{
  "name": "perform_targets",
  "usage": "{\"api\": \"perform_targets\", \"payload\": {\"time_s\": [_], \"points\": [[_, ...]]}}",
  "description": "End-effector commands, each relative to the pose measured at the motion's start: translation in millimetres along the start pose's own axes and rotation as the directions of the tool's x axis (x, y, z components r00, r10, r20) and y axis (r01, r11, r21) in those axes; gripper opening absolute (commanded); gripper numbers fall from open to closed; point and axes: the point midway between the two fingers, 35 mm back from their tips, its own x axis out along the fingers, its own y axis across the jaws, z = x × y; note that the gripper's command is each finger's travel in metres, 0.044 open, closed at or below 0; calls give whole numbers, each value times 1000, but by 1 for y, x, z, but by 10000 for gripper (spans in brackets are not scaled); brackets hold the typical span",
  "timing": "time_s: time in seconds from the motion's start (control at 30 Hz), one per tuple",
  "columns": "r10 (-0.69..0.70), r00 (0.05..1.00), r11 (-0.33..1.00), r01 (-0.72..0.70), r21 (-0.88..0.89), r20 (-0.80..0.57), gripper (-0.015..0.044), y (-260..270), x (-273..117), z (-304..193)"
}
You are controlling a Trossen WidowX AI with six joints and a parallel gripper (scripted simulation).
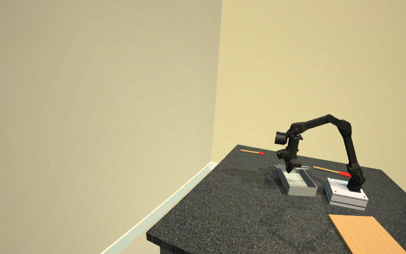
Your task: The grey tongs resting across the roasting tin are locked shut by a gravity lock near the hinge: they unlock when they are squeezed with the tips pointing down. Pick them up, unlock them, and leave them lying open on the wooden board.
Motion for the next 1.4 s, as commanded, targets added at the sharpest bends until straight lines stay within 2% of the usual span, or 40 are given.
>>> {"api": "perform_targets", "payload": {"time_s": [0.0,0.53,1.03,1.37], "points": [[0,1000,997,1,-75,14,-150,32,-9,8],[14,1000,946,-8,-324,16,-150,133,-19,13],[28,1000,841,-17,-541,12,-150,228,-29,-5],[30,999,819,-19,-574,11,-150,243,-30,-11]]}}
